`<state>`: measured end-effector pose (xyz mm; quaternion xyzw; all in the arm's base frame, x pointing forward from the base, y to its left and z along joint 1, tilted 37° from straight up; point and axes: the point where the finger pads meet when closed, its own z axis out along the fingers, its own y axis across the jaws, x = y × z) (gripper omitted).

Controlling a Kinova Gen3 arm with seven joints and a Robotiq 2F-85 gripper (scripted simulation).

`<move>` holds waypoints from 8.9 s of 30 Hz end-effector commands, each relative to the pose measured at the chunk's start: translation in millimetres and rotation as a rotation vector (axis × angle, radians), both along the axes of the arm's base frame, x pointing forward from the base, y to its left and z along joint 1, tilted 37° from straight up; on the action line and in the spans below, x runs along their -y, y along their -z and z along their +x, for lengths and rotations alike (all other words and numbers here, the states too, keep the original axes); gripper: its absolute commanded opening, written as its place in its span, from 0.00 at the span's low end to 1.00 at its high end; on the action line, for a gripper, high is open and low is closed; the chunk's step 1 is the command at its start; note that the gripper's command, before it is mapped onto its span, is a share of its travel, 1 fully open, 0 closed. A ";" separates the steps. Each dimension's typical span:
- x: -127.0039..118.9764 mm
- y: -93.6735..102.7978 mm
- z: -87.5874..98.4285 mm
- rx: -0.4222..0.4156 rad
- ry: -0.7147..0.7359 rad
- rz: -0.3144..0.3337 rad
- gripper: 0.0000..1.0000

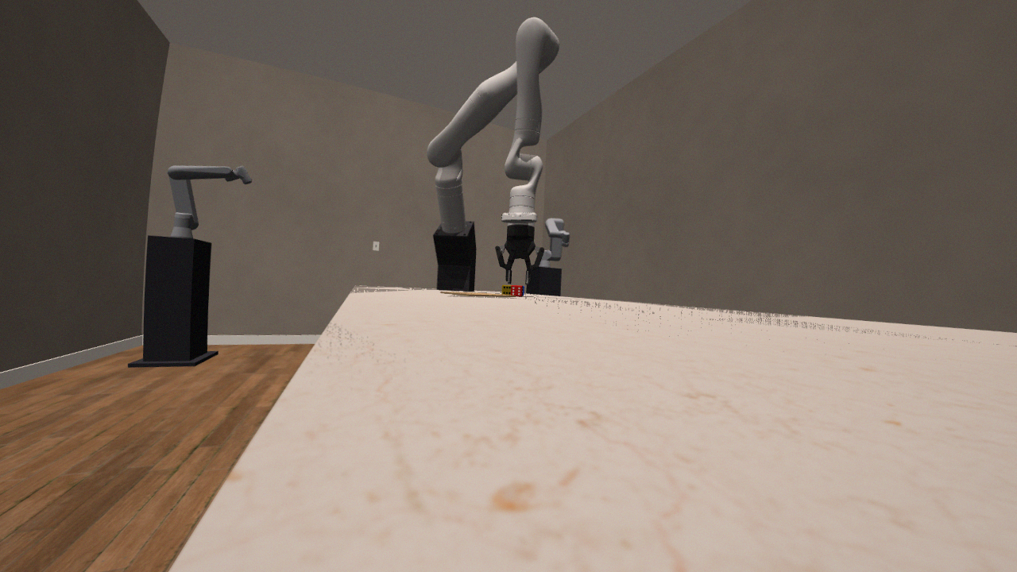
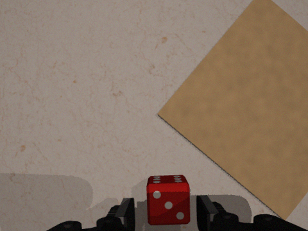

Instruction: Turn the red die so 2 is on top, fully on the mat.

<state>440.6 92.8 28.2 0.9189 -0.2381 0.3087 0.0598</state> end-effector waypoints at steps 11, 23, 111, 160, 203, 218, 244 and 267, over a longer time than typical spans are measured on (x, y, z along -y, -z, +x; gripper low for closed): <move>8.0 19.7 13.9 0.001 0.003 -0.001 0.46; 9.3 23.7 16.6 0.001 0.003 -0.001 0.46; -5.7 -22.6 -14.6 0.001 0.003 -0.001 0.26; -13.7 -56.6 -37.0 0.017 0.063 0.041 0.26; 40.8 -73.0 -32.7 0.346 1.188 0.790 0.26; 65.5 -85.6 -32.2 0.502 1.647 1.093 0.26; 91.2 -100.4 -33.3 0.665 2.078 1.392 0.26; 93.7 -101.9 -33.4 0.682 2.117 1.421 0.26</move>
